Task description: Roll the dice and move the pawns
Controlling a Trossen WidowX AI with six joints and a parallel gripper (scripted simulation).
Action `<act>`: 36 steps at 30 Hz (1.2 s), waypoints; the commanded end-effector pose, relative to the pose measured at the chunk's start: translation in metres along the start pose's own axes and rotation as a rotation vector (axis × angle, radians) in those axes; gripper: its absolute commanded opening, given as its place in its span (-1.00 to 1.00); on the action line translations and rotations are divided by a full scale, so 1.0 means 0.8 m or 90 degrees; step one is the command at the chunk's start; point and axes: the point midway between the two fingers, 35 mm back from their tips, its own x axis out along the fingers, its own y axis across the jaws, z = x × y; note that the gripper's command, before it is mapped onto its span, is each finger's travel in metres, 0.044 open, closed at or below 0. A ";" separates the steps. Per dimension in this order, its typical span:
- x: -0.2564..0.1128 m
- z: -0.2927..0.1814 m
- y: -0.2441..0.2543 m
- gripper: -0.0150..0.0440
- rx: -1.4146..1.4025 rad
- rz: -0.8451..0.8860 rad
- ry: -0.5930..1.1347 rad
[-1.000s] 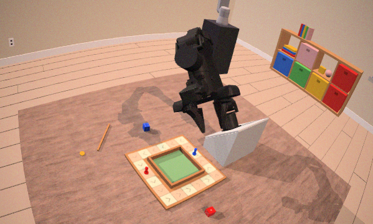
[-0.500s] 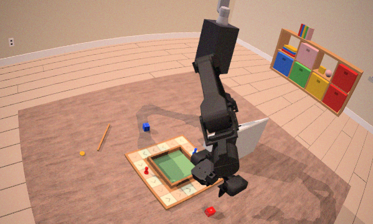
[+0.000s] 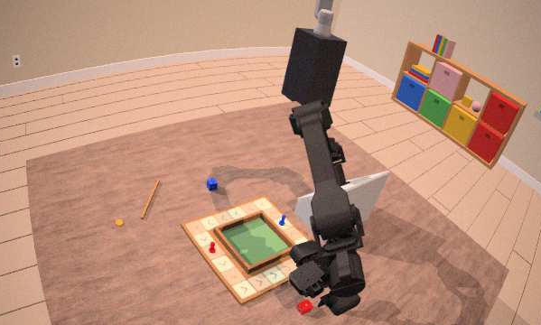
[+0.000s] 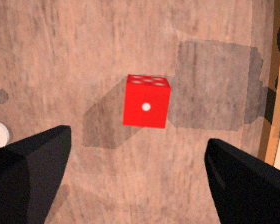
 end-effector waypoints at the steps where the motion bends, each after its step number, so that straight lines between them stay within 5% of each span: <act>1: 0.015 0.001 -0.003 0.44 0.001 -0.003 -0.002; 30: 0.074 0.001 -0.005 0.44 0.001 -0.004 -0.002; 36: 0.074 0.001 -0.005 -0.09 0.001 -0.004 -0.002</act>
